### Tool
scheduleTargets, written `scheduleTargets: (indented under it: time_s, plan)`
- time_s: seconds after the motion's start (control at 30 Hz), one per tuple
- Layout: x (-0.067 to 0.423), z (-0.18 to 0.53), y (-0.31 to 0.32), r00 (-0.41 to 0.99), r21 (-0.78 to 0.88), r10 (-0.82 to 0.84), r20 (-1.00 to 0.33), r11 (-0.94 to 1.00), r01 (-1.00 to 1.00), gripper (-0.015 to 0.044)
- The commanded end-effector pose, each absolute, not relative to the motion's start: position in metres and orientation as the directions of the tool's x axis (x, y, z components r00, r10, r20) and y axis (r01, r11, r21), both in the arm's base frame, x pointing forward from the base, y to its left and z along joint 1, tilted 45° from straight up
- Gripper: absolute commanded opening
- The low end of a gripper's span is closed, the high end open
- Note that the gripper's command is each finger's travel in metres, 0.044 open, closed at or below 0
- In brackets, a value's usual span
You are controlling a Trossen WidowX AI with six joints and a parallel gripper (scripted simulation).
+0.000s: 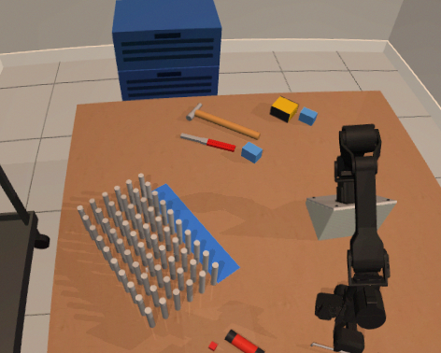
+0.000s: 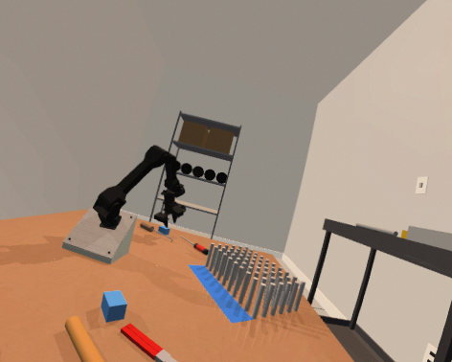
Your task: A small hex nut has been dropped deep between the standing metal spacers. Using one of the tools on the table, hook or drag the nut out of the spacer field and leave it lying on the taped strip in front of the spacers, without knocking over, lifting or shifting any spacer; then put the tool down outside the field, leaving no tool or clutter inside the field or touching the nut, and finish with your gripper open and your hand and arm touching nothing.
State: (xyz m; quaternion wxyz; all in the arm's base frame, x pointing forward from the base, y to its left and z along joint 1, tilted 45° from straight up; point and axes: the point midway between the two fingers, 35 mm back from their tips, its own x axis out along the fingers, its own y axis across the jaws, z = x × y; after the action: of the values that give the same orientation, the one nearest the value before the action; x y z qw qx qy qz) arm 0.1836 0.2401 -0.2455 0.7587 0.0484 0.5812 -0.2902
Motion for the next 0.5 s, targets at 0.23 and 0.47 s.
scheduleTargets:
  time_s: [0.23, 0.47]
  plan:
    - [0.183, -0.248, 0.238, 0.155, -0.263, -0.384, -0.91, 0.826, 0.499, 0.028]
    - [0.183, -0.257, 0.23, 0.155, -0.263, -0.384, -0.91, 0.826, 0.499, 0.028]
